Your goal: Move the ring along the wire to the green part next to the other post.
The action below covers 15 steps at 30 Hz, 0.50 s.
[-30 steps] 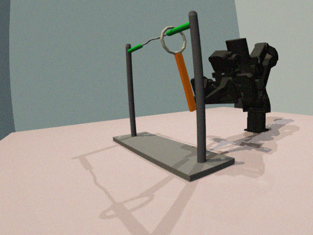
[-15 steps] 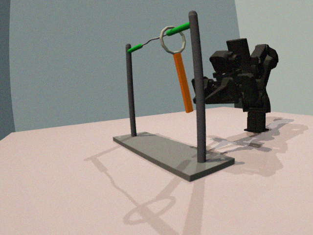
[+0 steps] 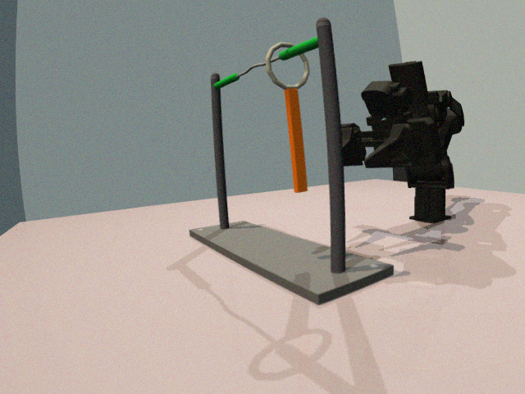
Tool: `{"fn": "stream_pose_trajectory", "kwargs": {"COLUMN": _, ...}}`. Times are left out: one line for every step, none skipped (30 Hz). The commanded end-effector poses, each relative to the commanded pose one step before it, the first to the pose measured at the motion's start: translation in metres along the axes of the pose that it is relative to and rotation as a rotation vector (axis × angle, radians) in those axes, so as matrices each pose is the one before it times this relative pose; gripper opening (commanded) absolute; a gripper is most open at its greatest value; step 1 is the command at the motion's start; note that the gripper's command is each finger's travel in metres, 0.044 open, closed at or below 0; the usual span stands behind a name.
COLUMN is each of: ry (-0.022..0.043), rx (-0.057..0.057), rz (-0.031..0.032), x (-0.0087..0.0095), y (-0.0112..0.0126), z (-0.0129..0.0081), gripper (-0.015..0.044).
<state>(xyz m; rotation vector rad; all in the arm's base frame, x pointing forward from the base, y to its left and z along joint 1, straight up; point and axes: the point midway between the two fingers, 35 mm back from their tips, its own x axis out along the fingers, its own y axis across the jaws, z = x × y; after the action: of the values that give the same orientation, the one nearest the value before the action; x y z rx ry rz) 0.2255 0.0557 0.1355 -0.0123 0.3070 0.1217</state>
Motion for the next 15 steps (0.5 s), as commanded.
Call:
{"fn": "stream_pose_trajectory", "kwargs": {"ry": -0.00366, "rx": 0.0034, "rz": -0.00147, "x": -0.02116, "y": -0.00190, "z": -0.00045, "gripper": 0.0423}}
{"fn": "stream_pose_trajectory", "kwargs": {"ry": 0.00002, "rx": -0.0001, "rz": 0.00000, "x": -0.00418, "y": -0.00074, "z": -0.00089, "gripper": 0.0440}}
{"fn": "stream_pose_trajectory", "kwargs": {"ry": -0.00001, "rx": -0.0001, "rz": 0.00000, "x": -0.00250, "y": -0.00051, "z": -0.00061, "gripper": 0.0440}}
{"fn": "stream_pose_trajectory", "kwargs": {"ry": -0.00001, "rx": 0.0000, "rz": 0.00000, "x": -0.00083, "y": -0.00018, "z": -0.00022, "gripper": 0.0440}}
{"fn": "stream_pose_trajectory", "kwargs": {"ry": 0.00000, "rx": 0.0000, "rz": 0.00000, "x": 0.00000, "y": 0.00000, "z": 0.00000, "gripper": 0.0440}}
{"fn": "stream_pose_trajectory", "kwargs": {"ry": 0.00000, "rx": 0.0000, "rz": 0.00000, "x": 0.00000, "y": 0.00000, "z": 0.00000, "gripper": 0.0440}}
{"fn": "stream_pose_trajectory", "kwargs": {"ry": 0.00000, "rx": 0.0000, "rz": 0.00000, "x": 0.00000, "y": 0.00000, "z": 0.00000, "gripper": 0.0440}}
{"fn": "stream_pose_trajectory", "kwargs": {"ry": 0.00000, "rx": 0.0000, "rz": 0.00000, "x": 0.00000, "y": 0.00000, "z": 0.00000, "gripper": 0.0440}}
{"fn": "stream_pose_trajectory", "kwargs": {"ry": 0.00000, "rx": 0.0000, "rz": 0.00000, "x": 0.00000, "y": 0.00000, "z": 0.00000, "gripper": 0.0440}}
{"fn": "stream_pose_trajectory", "kwargs": {"ry": 0.00000, "rx": 0.0000, "rz": 0.00000, "x": 0.00000, "y": 0.00000, "z": 0.00000, "gripper": 0.0440}}
{"fn": "stream_pose_trajectory", "kwargs": {"ry": 0.00000, "rx": 0.0000, "rz": 0.00000, "x": 0.00000, "y": 0.00000, "z": 0.00000, "gripper": 0.0440}}
{"fn": "stream_pose_trajectory", "kwargs": {"ry": 0.00000, "rx": 0.0000, "rz": 0.00000, "x": 0.00000, "y": 0.00000, "z": 0.00000, "gripper": 0.0440}}
{"fn": "stream_pose_trajectory", "kwargs": {"ry": 0.00000, "rx": 0.0000, "rz": 0.00000, "x": 0.00000, "y": 0.00000, "z": 0.00000, "gripper": 0.0440}}
{"fn": "stream_pose_trajectory", "kwargs": {"ry": 0.00000, "rx": 0.0000, "rz": 0.00000, "x": 0.00000, "y": 0.00000, "z": 0.00000, "gripper": 0.0440}}
{"fn": "stream_pose_trajectory", "kwargs": {"ry": 0.00000, "rx": 0.0000, "rz": 0.00000, "x": 0.00000, "y": 0.00000, "z": 0.00000, "gripper": 0.0440}}
